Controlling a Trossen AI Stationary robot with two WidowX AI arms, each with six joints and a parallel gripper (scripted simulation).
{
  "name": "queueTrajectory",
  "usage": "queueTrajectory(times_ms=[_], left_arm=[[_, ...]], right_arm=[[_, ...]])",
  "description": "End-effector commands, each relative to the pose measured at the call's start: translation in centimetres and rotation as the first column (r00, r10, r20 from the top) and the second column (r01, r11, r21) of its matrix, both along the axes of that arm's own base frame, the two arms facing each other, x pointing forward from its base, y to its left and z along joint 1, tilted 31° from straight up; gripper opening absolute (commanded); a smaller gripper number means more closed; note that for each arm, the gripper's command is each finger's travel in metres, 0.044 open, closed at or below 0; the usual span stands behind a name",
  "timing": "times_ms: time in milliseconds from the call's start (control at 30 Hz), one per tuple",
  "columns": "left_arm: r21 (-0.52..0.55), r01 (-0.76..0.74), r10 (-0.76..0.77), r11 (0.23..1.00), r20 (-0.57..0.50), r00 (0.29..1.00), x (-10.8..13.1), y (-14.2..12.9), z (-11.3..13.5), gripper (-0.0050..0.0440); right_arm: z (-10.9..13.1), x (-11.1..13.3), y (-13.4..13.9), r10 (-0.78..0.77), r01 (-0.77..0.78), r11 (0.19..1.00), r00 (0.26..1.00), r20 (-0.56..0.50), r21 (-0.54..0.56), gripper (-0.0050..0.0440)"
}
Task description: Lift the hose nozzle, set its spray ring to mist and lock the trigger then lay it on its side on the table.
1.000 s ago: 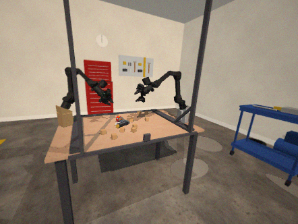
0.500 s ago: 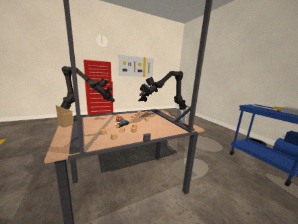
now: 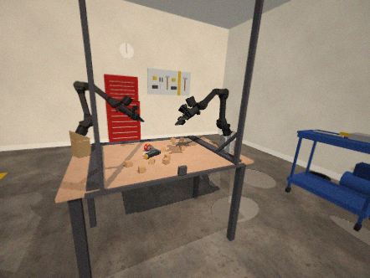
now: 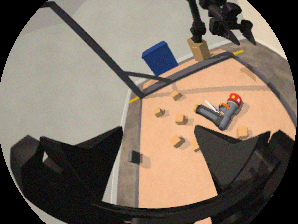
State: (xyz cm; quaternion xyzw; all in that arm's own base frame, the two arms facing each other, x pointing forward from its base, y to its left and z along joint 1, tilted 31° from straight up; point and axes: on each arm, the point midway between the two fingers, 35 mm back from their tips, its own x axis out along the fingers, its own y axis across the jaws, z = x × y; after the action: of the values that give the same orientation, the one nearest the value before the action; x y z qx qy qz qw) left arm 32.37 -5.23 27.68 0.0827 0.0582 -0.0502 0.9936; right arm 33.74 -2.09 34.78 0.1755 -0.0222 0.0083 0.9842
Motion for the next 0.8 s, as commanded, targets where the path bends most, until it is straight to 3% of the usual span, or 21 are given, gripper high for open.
queueTrajectory(times_ms=[0, 433, 767], left_arm=[[-0.038, -0.006, 0.008, 0.999, 0.05, 0.999, -0.2, 0.6, 1.8, 0.0396], [-0.161, -0.061, 0.088, 0.985, 0.164, 0.983, -0.9, 4.4, 5.1, 0.0396], [-0.184, -0.073, 0.108, 0.98, 0.188, 0.976, -1.2, 5.3, 5.8, 0.0396]], right_arm=[[0.6, -0.8, 0.4, -0.008, 0.009, 0.999, 0.999, 0.031, -0.046, 0.0397], [-1.2, -2.3, 1.8, -0.025, 0.035, 0.956, 0.999, 0.038, -0.293, 0.0397], [-1.7, -2.6, 2.1, -0.026, 0.037, 0.938, 0.999, 0.037, -0.346, 0.0397]])
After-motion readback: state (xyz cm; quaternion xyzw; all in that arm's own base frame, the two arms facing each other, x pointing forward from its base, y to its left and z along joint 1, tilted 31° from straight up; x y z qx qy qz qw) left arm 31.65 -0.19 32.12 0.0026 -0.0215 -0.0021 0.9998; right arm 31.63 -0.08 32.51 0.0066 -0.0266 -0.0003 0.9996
